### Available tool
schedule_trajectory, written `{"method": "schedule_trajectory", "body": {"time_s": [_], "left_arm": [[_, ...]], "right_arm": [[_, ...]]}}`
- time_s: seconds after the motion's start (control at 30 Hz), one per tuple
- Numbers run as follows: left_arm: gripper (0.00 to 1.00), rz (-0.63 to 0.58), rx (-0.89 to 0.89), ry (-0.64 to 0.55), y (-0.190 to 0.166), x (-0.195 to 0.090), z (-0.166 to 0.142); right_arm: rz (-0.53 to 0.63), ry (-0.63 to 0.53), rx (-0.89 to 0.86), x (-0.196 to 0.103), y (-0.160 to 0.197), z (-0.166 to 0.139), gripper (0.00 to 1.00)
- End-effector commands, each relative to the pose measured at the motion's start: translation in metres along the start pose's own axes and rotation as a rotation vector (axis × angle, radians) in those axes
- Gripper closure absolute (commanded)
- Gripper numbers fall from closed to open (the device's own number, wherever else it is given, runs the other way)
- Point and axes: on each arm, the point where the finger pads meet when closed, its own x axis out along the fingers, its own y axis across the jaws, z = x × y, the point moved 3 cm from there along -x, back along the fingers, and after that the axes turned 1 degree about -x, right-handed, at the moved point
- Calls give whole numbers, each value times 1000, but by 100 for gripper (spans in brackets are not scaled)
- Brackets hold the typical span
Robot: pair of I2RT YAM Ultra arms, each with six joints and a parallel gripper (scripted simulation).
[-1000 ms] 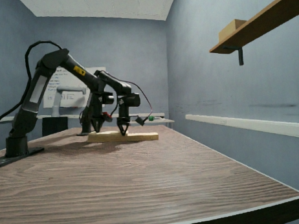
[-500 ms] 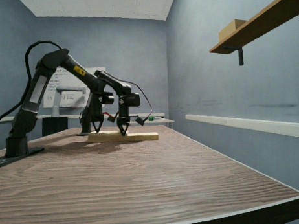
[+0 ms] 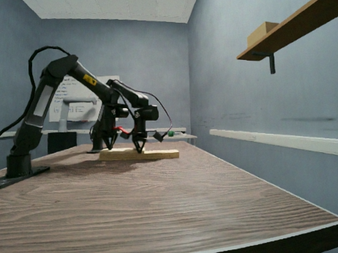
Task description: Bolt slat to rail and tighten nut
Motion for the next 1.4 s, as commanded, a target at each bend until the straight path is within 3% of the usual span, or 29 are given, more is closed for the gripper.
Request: {"method": "schedule_trajectory", "body": {"time_s": [0.0,0.2,0.37,0.5,1.37], "left_arm": [[28,-8,-1,-11,-1,-4,1],[28,-8,-1,-11,-1,-4,1],[28,-8,-1,-11,-1,-4,1],[28,-8,-1,-11,-1,-4,1],[28,-8,-1,-11,-1,-4,1]], "right_arm": [[2,-2,248,-1,-1,4,89],[2,-1,486,-1,-1,4,89],[4,-1,430,-1,0,2,89],[11,-4,284,-3,1,1,89],[12,-4,291,-3,2,1,89]]}}
